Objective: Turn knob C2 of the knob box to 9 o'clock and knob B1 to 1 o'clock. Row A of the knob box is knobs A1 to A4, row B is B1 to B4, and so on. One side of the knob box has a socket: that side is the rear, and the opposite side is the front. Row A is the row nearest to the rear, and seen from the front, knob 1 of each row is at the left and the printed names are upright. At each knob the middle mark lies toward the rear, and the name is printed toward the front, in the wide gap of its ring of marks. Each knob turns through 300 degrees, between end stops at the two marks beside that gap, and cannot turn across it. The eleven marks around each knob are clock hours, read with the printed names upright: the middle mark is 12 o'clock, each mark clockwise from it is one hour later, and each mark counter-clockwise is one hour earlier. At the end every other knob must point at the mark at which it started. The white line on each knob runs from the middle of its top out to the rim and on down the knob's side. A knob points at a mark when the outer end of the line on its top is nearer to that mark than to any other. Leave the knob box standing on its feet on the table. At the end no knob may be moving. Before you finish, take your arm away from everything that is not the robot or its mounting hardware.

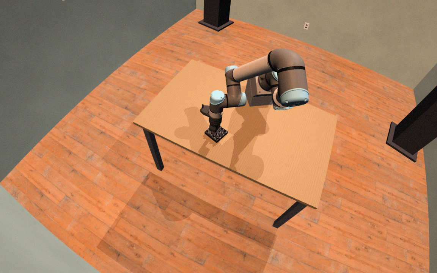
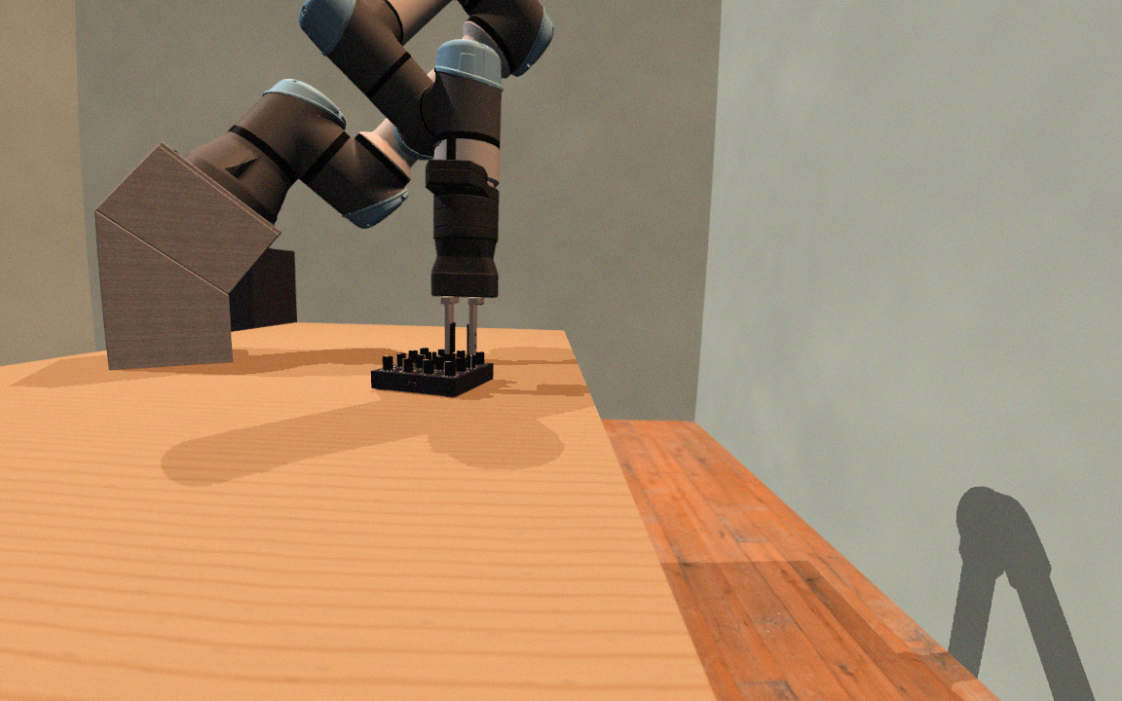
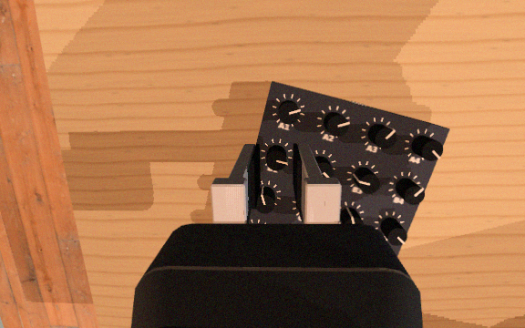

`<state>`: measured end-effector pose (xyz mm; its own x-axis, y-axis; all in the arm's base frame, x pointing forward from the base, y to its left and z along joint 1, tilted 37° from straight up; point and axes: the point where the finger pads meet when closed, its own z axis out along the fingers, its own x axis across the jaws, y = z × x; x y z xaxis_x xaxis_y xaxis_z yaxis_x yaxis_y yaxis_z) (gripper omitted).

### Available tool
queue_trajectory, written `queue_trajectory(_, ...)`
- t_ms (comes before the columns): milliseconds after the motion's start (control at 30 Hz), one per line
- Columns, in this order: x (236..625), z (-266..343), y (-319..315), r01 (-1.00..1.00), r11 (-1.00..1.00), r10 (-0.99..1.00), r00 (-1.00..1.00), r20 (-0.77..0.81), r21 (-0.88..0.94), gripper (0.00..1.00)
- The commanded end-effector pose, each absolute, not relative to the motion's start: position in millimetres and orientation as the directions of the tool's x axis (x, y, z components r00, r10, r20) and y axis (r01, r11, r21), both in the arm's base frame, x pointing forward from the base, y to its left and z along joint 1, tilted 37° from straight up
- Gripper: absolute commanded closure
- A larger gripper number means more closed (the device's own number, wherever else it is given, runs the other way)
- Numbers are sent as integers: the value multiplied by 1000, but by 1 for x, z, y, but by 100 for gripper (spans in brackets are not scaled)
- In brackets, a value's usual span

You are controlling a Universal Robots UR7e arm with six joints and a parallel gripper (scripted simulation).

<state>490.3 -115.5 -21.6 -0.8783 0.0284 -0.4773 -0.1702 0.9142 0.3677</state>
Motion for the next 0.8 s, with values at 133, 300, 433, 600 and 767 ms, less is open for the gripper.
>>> queue_trajectory(133,490,-21,-116,-170,915,28,-878,-478,367,54)
queue_trajectory(300,491,-21,-116,-170,915,28,-878,-478,367,54)
queue_trajectory(433,491,-22,-116,-170,915,28,-878,-478,367,54)
queue_trajectory(600,492,-24,-114,-170,915,28,-878,-478,367,54)
queue_trajectory(767,494,-28,-113,-170,915,28,-878,-478,367,54)
